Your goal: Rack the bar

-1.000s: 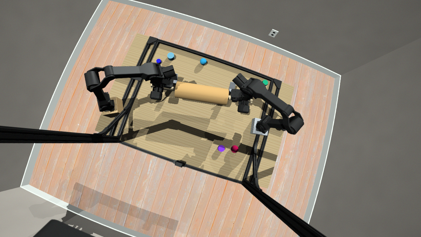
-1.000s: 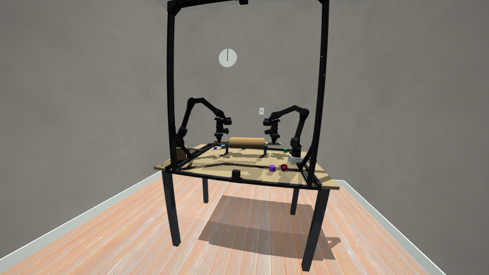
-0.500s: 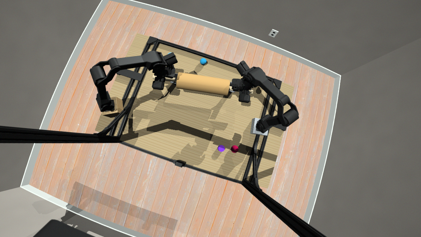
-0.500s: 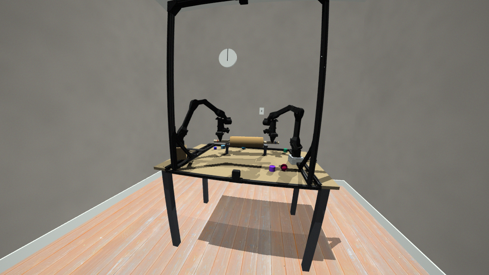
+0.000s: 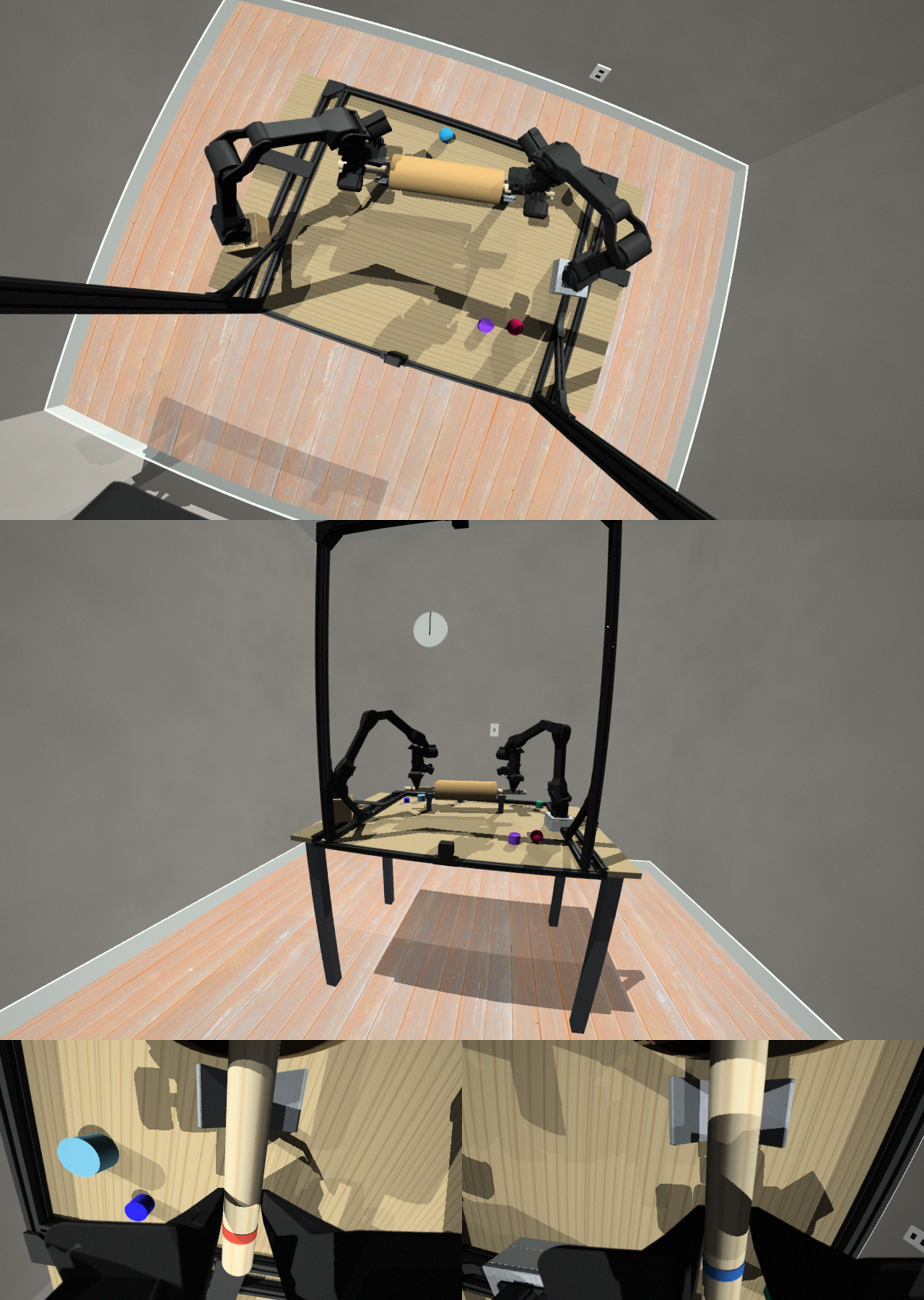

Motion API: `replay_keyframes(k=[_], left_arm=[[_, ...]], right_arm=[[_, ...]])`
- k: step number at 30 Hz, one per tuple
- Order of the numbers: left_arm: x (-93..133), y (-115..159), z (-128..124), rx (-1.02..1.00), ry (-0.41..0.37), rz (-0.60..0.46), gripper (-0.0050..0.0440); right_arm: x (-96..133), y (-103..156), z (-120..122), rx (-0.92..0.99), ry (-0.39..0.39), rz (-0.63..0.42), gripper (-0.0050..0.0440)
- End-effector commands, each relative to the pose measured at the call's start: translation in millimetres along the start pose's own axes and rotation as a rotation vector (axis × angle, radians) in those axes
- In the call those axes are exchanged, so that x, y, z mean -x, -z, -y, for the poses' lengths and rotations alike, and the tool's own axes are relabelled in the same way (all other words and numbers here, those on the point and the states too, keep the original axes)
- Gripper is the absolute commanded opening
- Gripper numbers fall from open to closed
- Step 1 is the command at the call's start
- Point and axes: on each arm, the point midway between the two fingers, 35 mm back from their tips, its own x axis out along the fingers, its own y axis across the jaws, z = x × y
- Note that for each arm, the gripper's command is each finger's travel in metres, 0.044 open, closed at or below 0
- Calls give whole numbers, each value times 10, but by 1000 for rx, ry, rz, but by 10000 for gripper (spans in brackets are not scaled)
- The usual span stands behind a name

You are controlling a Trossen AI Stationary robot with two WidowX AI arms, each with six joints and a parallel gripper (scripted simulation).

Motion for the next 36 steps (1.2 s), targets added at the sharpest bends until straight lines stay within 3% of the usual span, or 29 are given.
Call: replay_keyframes(k=[1, 8, 16, 18, 24, 28, 33, 36], left_arm=[[-51, -12, 10, 2, 5, 7, 0], [-244, -8, 15, 2, 5, 7, 0], [-244, -8, 15, 2, 5, 7, 192], [-244, -8, 15, 2, 5, 7, 192], [-233, -8, 14, 2, 5, 7, 336], [-82, -18, 5, 2, 5, 7, 432], [281, -18, 2, 2, 5, 7, 440], [358, -13, 5, 2, 5, 7, 440]], right_arm=[[-57, -10, -1, 0, -1, 4, 0], [-249, -6, -8, 0, -1, 4, 0], [-249, -6, -8, 0, -1, 4, 192], [-249, -6, -8, 0, -1, 4, 192], [-238, -6, -7, 0, -1, 4, 336], [-88, -15, 5, 0, -1, 4, 432], [276, -13, 5, 0, -1, 4, 440], [353, -8, -1, 0, -1, 4, 440]])
